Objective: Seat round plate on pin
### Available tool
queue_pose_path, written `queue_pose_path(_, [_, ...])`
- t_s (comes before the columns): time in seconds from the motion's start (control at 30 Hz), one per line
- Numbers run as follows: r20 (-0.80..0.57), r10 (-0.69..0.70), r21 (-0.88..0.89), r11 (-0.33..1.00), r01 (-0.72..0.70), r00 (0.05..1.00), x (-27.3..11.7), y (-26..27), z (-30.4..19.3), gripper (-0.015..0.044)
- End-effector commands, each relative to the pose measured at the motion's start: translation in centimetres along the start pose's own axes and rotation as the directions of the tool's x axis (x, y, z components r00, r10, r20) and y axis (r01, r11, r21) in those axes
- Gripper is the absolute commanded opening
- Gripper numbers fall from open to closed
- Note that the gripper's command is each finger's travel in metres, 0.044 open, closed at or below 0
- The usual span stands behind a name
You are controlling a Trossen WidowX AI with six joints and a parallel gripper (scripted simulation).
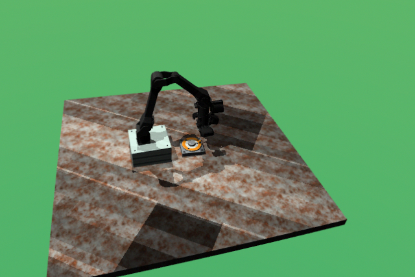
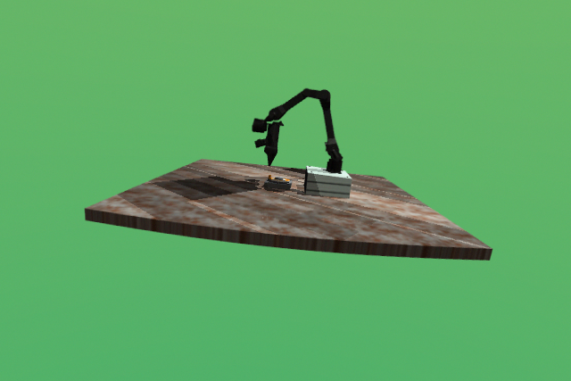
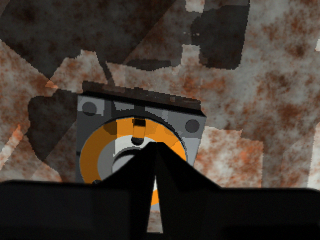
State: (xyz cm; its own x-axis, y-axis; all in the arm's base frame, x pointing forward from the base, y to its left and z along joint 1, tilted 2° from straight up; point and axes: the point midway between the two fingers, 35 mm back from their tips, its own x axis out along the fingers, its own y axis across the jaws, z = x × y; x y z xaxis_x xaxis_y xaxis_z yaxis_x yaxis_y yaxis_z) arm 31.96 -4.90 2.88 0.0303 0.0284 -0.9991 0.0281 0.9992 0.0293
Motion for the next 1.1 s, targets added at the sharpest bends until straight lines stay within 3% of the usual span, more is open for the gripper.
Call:
queue_pose_path(0.0, [-0.031,-0.018,0.054,0.998,0.019,0.999,0.3,-0.5,-0.8,0.0])
queue_pose_path(0.17, [-0.031,-0.017,0.054,0.998,0.019,0.999,0.8,-0.4,-0.7,0.0])
queue_pose_path(0.4, [-0.032,-0.017,0.054,0.998,0.019,0.999,5.0,-0.5,-0.9,0.0])
queue_pose_path(1.07, [-0.031,-0.016,0.054,0.998,0.017,0.999,5.3,1.7,-0.2,0.0])
